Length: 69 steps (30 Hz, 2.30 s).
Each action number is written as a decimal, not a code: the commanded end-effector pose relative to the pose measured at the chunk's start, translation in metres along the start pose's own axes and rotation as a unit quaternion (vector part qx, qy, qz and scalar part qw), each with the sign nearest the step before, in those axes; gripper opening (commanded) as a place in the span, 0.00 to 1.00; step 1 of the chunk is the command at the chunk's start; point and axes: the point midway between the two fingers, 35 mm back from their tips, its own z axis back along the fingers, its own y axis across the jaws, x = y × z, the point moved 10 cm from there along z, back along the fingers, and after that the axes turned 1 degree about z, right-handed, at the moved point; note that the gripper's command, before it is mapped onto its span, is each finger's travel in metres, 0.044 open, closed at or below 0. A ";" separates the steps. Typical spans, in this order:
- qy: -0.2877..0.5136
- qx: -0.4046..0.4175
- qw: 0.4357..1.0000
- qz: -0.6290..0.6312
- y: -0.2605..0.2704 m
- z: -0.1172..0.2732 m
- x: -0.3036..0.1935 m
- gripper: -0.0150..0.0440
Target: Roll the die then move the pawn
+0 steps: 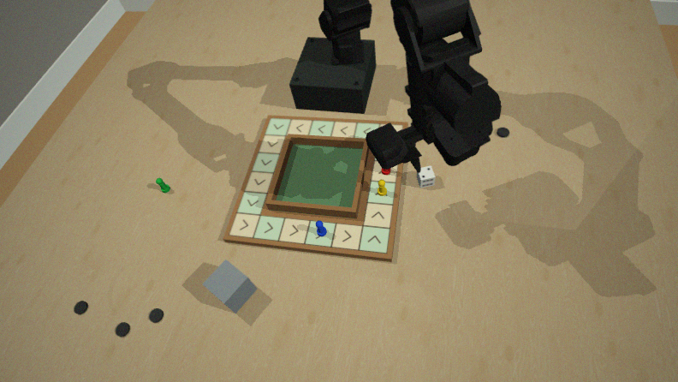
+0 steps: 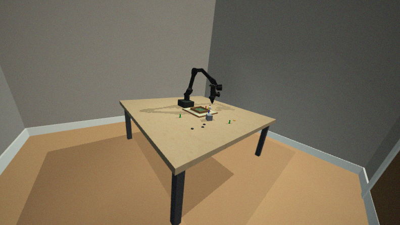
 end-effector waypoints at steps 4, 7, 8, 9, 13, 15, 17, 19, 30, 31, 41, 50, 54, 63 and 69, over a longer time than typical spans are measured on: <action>0.043 -0.033 0.992 -0.111 0.007 -0.008 -0.010 0.72; 0.043 -0.033 0.992 -0.111 0.007 -0.008 -0.010 0.72; 0.043 -0.033 0.992 -0.111 0.008 -0.010 -0.010 0.72; 0.043 -0.033 0.992 -0.111 0.008 -0.016 -0.011 0.72; 0.043 -0.033 0.992 -0.111 0.008 -0.024 -0.013 0.72; 0.043 -0.033 0.992 -0.111 0.008 -0.032 -0.014 0.72; 0.044 -0.033 0.992 -0.111 0.008 -0.039 -0.015 0.72; 0.044 -0.033 0.992 -0.111 0.008 -0.039 -0.015 0.72; 0.044 -0.033 0.992 -0.111 0.007 -0.056 -0.016 0.72; 0.044 -0.033 0.992 -0.111 0.006 -0.058 -0.016 0.72; 0.044 -0.033 0.992 -0.111 0.006 -0.071 -0.018 0.72; 0.044 -0.033 0.992 -0.111 0.006 -0.071 -0.018 0.42; 0.044 -0.033 0.992 -0.111 0.006 -0.071 -0.018 0.34; 0.027 -0.042 0.992 -0.118 0.007 -0.034 -0.006 0.25; 0.034 -0.039 0.992 -0.115 0.007 0.002 0.000 0.25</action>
